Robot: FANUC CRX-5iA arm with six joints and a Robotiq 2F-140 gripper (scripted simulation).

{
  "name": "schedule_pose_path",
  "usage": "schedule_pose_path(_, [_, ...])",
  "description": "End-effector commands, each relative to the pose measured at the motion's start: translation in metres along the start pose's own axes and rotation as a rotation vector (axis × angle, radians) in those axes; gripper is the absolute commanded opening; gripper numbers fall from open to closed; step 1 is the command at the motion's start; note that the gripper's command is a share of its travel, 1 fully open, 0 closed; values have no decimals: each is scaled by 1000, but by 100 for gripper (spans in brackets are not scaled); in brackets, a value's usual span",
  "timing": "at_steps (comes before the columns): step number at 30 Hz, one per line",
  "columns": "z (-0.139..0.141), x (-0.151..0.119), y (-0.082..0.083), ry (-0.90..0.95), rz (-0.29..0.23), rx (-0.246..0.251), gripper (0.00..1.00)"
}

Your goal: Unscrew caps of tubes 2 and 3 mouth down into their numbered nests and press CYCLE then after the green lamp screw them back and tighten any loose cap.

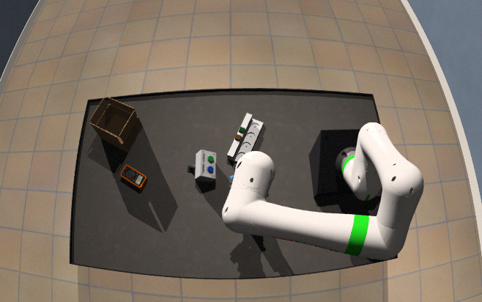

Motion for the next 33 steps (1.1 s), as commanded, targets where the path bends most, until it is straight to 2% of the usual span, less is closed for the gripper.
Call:
schedule_pose_path(1, [1,1,1,14,-5,9,30])
schedule_pose_path(2, [1,1,2,14,-5,9,41])
schedule_pose_path(12, [1,1,2,14,-5,9,41])
schedule_pose_path(13, [1,1,2,-69,-6,8,41])
schedule_pose_path(15, [1,1,2,-69,-6,8,41])
schedule_pose_path(19, [1,1,2,-379,-7,8,41])
schedule_pose_path(30, [1,1,2,-925,-10,7,41])
schedule_pose_path(32, [1,1,2,-925,-10,7,41])
schedule_pose_path(33, [1,1,2,-1029,-9,5,41])
Point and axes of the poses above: the point where the finger pads meet when closed, its own y axis back along the fingers, its own z axis across the jaws, x = y × z, the point moved 10 cm from there along y, back along the fingers
